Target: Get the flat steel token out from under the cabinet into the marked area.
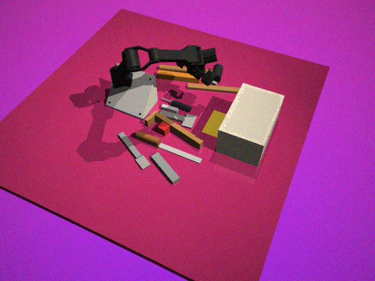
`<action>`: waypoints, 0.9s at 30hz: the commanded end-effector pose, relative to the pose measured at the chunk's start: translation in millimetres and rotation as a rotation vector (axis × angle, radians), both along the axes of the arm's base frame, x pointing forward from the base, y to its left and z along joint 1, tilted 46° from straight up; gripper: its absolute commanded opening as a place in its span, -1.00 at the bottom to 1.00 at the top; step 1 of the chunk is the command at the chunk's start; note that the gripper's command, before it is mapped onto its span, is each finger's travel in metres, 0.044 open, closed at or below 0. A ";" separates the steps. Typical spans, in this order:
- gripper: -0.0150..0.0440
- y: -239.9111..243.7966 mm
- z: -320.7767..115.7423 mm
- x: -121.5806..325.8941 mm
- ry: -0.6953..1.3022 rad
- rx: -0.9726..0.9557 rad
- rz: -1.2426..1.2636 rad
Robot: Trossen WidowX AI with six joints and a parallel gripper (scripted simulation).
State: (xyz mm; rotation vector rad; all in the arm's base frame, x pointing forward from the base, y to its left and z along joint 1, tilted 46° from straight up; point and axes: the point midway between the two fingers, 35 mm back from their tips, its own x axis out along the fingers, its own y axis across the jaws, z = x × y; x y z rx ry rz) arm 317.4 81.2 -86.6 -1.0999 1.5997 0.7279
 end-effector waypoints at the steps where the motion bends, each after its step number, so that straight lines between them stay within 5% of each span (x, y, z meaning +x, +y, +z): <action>1: -0.49 8.9 -11.0 -17.9 0.075 -0.074 0.096; 18: -0.49 29.0 -33.4 -87.3 0.333 -0.393 0.492; 27: -0.49 21.8 -42.7 -89.3 0.341 -0.406 0.509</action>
